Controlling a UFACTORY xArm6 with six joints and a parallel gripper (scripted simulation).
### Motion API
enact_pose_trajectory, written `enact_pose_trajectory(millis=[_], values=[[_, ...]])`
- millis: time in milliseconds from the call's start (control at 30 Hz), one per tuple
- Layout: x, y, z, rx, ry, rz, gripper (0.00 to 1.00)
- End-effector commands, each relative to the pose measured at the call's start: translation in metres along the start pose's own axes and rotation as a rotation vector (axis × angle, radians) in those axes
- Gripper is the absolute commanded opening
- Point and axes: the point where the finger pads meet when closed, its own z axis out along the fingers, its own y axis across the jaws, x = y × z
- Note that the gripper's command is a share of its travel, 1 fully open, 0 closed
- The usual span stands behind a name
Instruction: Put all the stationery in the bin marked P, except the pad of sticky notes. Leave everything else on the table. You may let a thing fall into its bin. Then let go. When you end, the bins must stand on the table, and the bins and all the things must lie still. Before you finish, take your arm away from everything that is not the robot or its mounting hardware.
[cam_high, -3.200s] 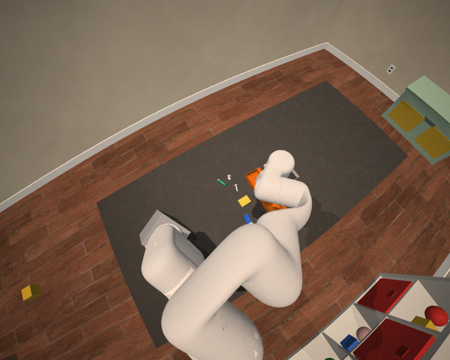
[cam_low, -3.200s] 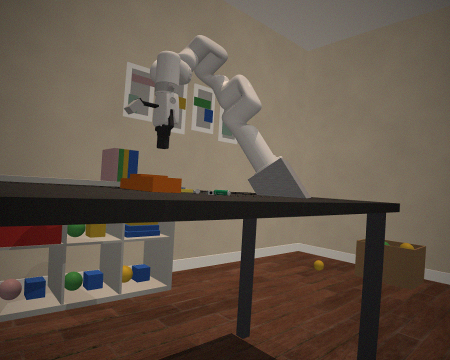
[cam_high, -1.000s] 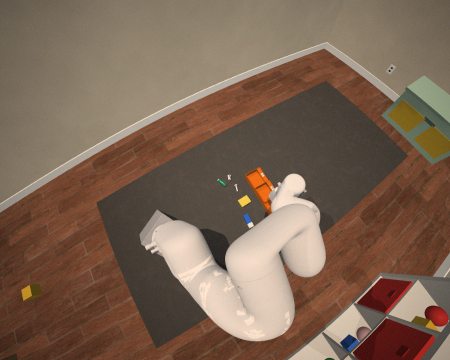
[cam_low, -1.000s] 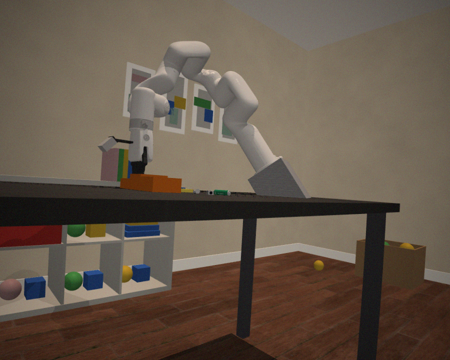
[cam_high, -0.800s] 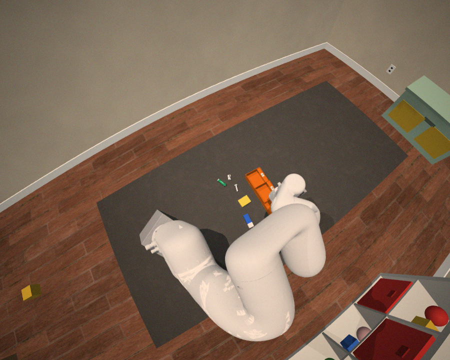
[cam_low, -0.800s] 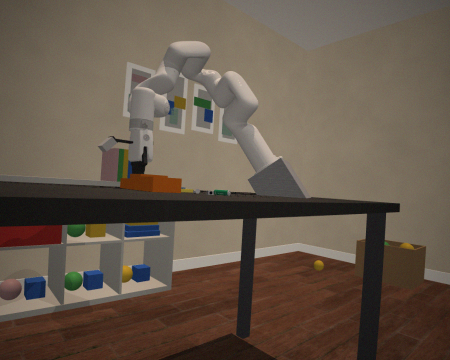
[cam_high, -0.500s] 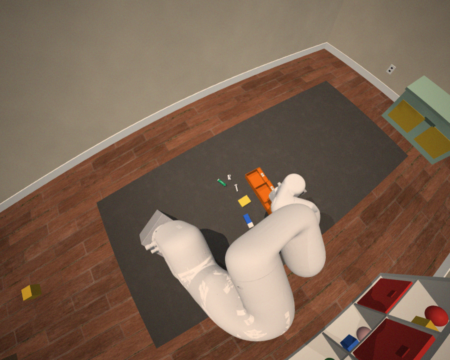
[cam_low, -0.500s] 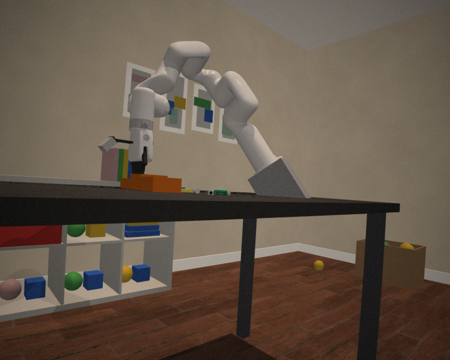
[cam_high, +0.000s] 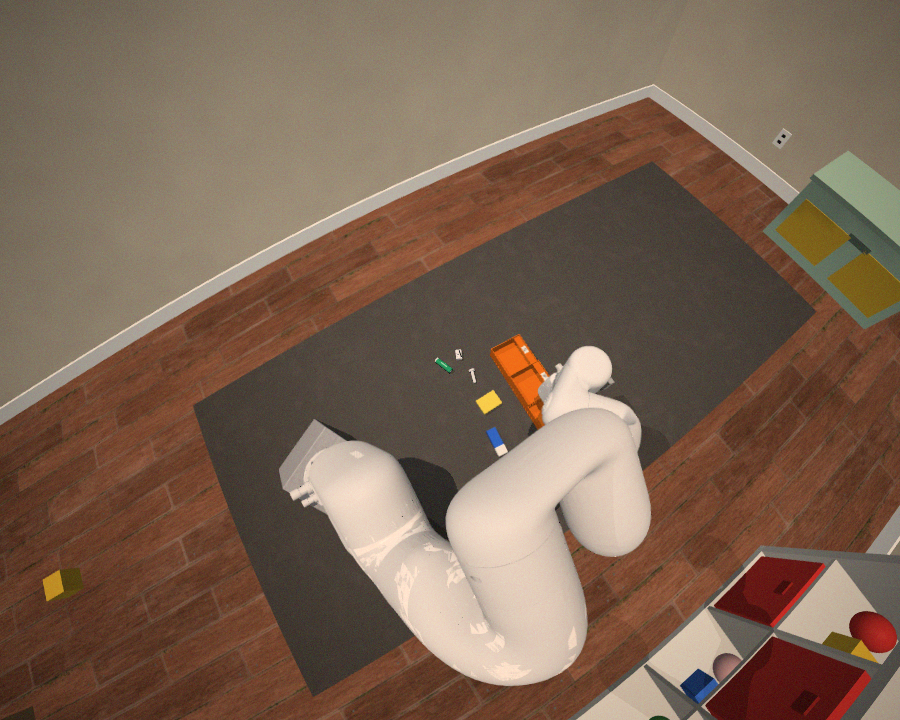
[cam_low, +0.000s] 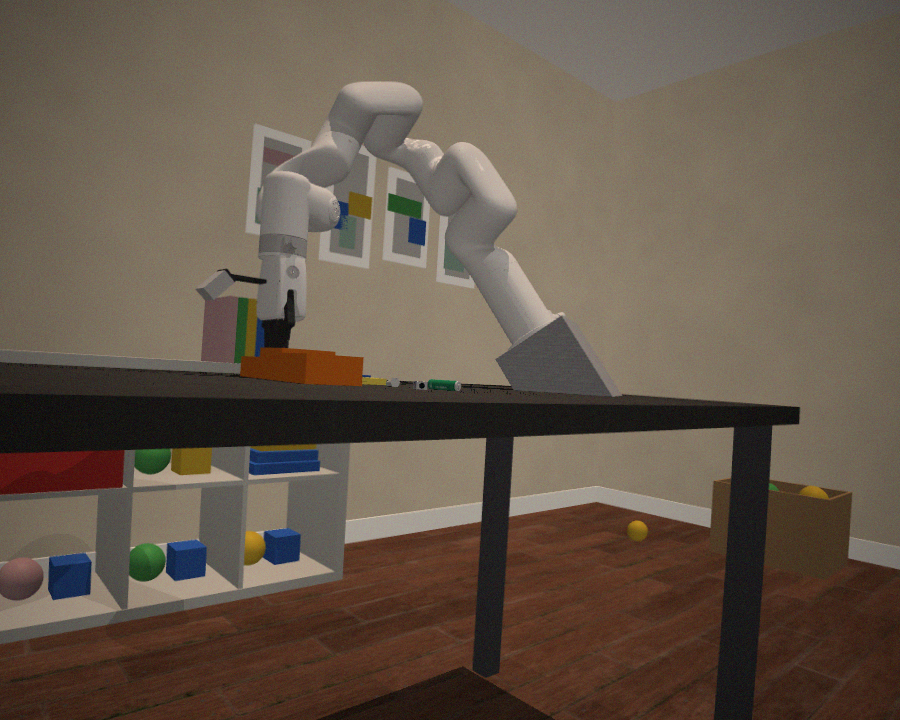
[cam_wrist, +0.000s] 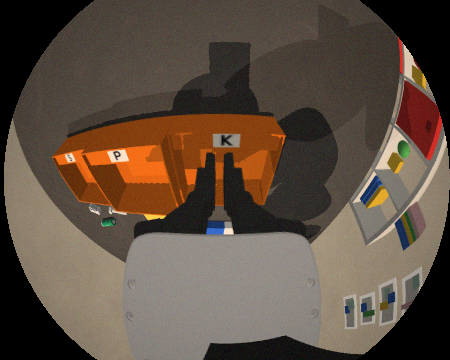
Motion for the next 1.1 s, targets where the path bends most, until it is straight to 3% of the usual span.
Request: enact_pose_trajectory(millis=[0, 567, 833, 1067], values=[[0.001, 0.000, -0.004, 0.000, 0.003, 0.001, 0.07], [0.001, 0.000, -0.024, 0.000, 0.003, 0.001, 0.07], [0.001, 0.000, -0.055, 0.001, 0.003, 0.001, 0.07], [0.000, -0.010, -0.055, 0.001, 0.003, 0.001, 0.07]])
